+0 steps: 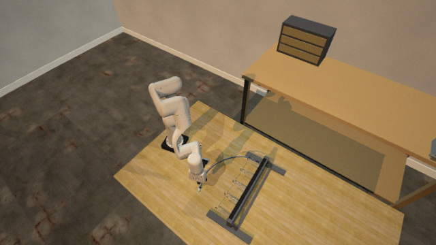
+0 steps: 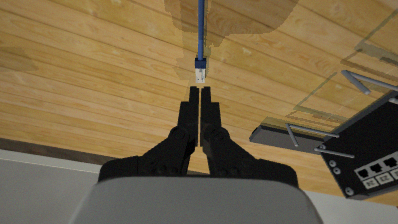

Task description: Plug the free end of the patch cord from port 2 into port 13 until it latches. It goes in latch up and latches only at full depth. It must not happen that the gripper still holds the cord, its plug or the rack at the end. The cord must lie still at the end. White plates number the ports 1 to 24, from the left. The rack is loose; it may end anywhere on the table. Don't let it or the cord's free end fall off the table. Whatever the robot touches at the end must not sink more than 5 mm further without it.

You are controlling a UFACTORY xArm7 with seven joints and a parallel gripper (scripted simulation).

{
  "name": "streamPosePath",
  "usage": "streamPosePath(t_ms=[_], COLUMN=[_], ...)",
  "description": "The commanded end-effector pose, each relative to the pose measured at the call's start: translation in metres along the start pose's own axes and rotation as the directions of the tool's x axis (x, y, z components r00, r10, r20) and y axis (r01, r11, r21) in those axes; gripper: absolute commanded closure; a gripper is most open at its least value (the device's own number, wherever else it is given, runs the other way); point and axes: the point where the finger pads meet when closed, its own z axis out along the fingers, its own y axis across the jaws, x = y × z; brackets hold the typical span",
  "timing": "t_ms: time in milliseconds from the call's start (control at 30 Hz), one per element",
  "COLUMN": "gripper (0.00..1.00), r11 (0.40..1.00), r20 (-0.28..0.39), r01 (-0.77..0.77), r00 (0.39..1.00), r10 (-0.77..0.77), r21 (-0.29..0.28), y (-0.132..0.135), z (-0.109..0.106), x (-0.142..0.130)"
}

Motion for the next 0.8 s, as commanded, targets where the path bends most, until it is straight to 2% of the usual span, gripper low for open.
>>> streamPosePath(t_ms=[0,200,333,467,533,633,767], gripper=[1.00,1.00,1.00,1.00,1.00,1.00,1.00], r11=[1.000,0.994,0.971,0.923,0.923,0.857,0.783], r20=[0.003,-0.006,-0.031,-0.075,-0.075,-0.135,-0.199], r01=[-0.005,-0.073,-0.168,-0.276,-0.276,-0.381,-0.473], r00=[1.000,0.997,0.986,0.961,0.961,0.925,0.881], r10=[0.005,0.073,0.165,0.266,0.266,0.356,0.429], r21=[-0.008,-0.078,-0.171,-0.267,-0.267,-0.347,-0.403], y=[0.003,0.025,0.054,0.084,0.084,0.110,0.131], z=[-0.002,-0.012,-0.026,-0.043,-0.043,-0.060,-0.075], x=[0.000,0.008,0.021,0.036,0.036,0.051,0.065])
